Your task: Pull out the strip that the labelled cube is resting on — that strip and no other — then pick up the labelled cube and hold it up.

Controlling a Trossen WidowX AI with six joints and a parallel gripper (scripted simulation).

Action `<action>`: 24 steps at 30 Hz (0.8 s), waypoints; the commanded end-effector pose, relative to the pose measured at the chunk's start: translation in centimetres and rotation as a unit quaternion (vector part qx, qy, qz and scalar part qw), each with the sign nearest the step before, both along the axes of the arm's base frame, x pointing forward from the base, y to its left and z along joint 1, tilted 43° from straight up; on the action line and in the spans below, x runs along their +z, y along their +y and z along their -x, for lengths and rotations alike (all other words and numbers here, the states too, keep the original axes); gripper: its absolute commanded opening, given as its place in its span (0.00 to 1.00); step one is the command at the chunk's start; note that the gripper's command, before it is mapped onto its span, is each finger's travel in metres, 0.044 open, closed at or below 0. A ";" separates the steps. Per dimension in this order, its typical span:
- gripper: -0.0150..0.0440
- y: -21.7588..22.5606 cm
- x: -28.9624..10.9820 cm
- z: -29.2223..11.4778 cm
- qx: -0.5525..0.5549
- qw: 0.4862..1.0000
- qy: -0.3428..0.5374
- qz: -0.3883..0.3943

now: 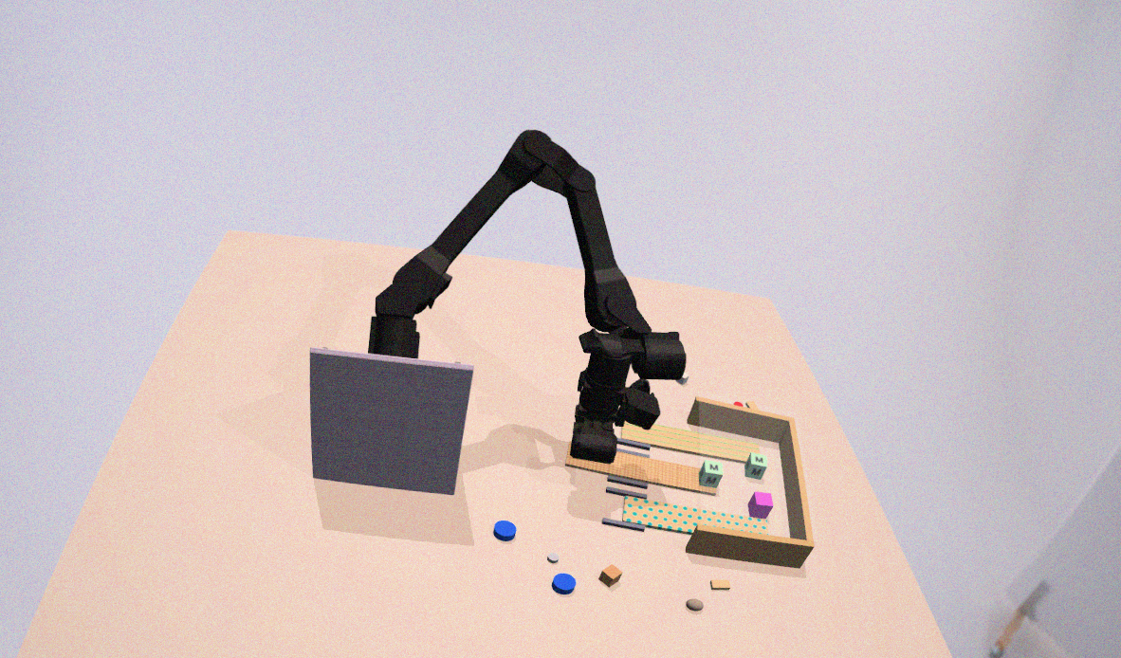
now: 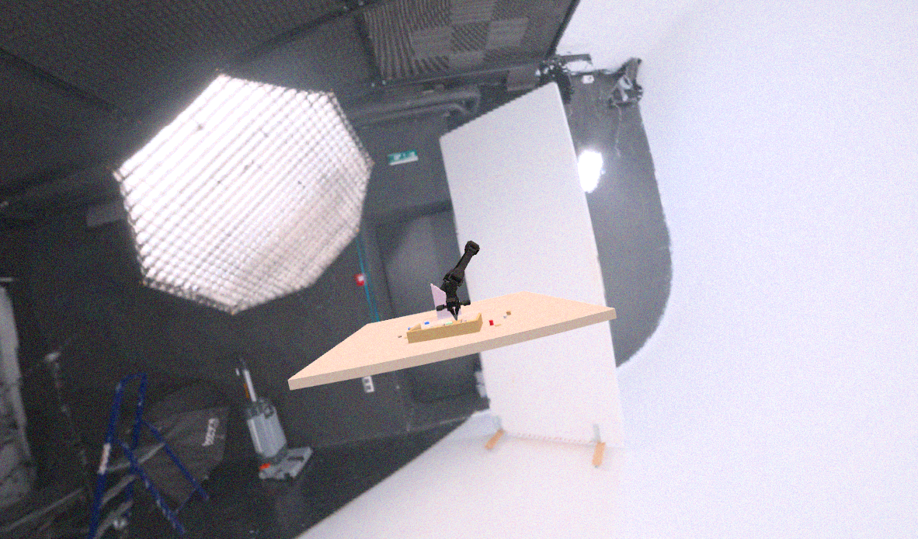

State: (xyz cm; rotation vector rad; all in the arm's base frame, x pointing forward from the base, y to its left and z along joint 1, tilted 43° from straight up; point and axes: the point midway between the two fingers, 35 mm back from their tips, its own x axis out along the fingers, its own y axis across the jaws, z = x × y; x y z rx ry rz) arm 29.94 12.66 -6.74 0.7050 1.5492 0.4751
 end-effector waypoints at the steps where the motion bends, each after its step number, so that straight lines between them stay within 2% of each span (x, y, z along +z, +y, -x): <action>1: 0.25 0.7 -0.4 1.6 0.009 1.000 0.015 -0.001; 24: 0.25 1.0 0.1 4.6 0.009 1.000 0.015 -0.001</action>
